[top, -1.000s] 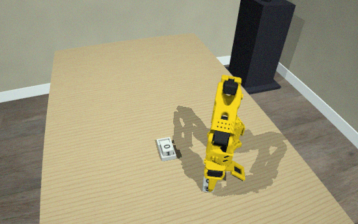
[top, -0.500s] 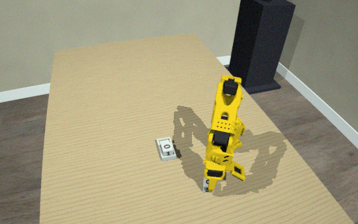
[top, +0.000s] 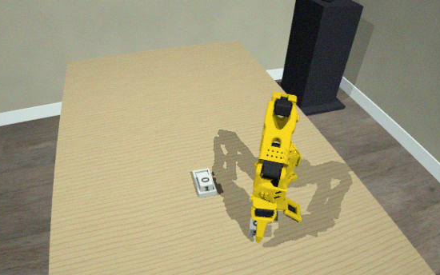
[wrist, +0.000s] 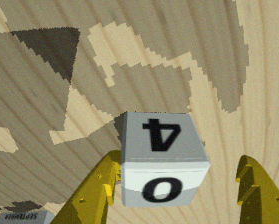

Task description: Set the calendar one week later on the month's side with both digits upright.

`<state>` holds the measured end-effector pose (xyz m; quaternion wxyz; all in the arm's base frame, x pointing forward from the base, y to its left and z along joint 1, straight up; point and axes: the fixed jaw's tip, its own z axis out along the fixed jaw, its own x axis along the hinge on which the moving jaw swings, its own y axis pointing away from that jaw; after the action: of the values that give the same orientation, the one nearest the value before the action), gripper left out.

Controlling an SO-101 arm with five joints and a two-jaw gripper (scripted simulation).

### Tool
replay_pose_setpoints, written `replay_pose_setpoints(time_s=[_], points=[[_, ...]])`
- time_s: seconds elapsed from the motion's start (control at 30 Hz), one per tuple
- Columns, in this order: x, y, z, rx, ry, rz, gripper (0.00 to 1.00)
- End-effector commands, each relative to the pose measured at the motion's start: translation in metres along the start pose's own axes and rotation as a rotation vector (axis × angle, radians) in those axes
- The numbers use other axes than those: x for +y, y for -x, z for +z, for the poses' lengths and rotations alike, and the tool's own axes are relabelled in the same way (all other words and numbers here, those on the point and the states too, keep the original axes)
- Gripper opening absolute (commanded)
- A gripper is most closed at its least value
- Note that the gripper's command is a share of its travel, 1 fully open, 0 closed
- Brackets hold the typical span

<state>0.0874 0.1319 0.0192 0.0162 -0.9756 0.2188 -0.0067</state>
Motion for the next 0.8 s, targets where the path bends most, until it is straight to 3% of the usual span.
replay_pose_setpoints(time_s=[0.0,0.43,0.77], points=[[-0.002,0.001,-0.001,0.0,-0.013,-0.017,0.35],[-0.003,0.001,-0.004,0.0,-0.013,-0.017,0.36],[-0.005,0.001,-0.03,0.0,-0.013,-0.017,0.36]])
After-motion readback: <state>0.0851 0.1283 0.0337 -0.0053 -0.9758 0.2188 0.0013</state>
